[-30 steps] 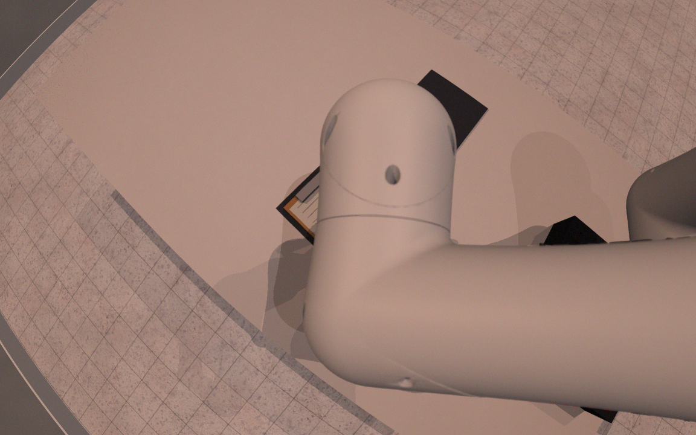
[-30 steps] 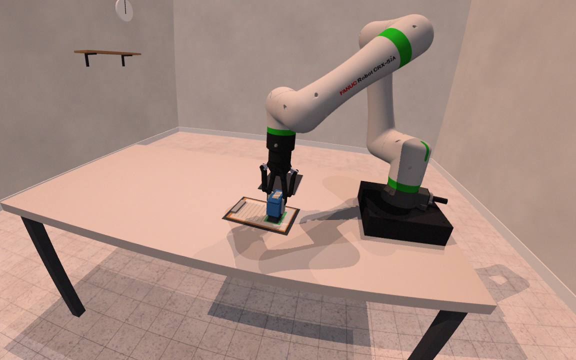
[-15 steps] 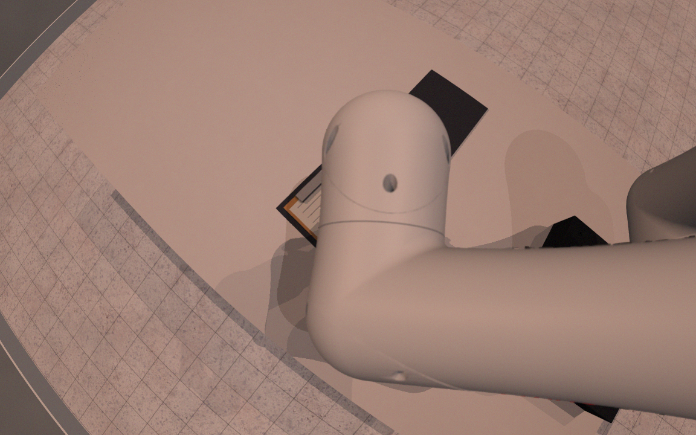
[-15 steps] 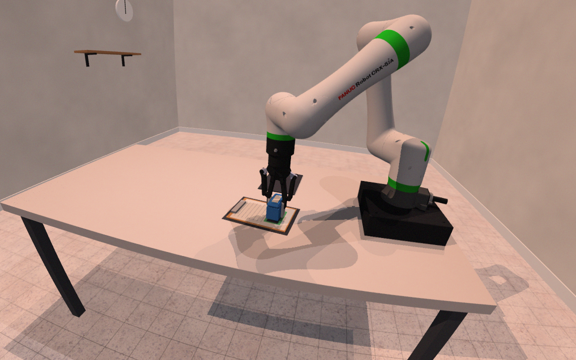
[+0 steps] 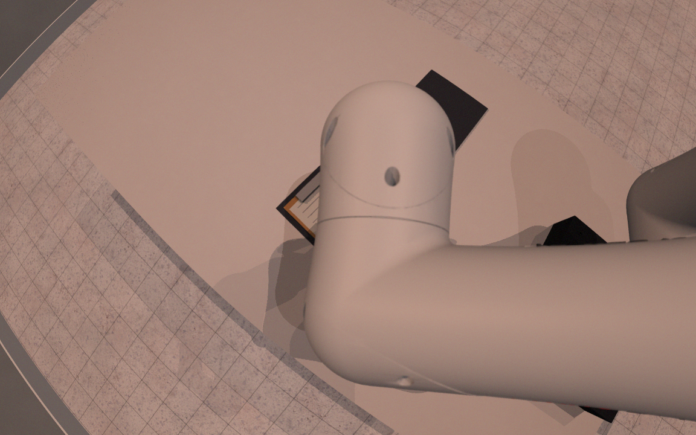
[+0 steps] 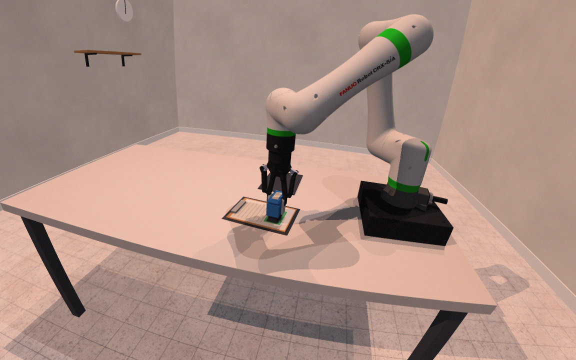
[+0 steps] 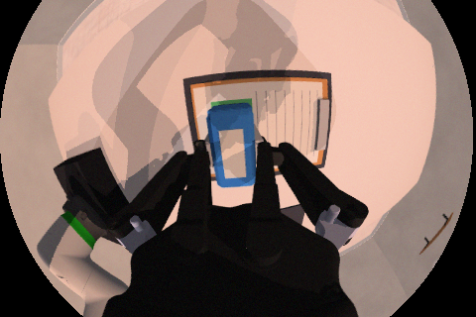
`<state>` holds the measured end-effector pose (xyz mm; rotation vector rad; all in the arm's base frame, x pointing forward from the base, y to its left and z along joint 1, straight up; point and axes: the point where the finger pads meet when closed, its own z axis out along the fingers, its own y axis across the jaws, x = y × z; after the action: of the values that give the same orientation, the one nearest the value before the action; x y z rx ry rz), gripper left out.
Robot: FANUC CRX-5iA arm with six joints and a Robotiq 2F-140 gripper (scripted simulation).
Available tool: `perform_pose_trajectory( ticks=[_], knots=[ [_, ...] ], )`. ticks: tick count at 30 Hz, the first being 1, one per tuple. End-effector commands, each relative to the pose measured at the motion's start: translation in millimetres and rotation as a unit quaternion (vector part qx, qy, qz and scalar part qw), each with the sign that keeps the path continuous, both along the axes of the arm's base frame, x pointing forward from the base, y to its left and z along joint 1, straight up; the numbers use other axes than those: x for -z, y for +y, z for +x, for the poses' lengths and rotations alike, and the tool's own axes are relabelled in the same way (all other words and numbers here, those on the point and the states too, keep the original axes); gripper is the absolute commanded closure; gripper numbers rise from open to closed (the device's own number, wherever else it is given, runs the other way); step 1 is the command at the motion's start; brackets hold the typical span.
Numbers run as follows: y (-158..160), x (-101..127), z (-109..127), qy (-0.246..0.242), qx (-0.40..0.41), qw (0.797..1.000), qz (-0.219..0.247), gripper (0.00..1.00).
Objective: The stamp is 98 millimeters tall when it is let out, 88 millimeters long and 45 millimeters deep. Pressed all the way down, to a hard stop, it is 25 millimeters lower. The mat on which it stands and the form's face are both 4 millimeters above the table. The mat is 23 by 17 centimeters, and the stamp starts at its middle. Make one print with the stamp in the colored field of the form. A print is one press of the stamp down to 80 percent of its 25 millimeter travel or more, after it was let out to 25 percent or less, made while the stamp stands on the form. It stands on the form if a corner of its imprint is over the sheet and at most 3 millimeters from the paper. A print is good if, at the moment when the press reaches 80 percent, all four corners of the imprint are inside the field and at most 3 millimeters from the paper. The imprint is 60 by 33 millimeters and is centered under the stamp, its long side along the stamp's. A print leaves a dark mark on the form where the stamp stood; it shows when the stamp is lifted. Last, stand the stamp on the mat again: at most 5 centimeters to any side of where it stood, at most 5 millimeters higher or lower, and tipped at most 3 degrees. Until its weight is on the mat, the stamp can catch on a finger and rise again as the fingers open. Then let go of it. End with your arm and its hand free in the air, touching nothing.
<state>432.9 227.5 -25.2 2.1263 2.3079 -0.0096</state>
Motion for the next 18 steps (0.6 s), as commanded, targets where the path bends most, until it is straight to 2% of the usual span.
perform_pose_trajectory(
  ticks=[1, 18],
  knots=[
    [0.1, -8.3, 0.1, 0.000, 0.000, 1.000, 0.000, 0.83],
    [0.2, -12.9, 0.1, 0.000, 0.000, 1.000, 0.000, 0.83]
  ],
)
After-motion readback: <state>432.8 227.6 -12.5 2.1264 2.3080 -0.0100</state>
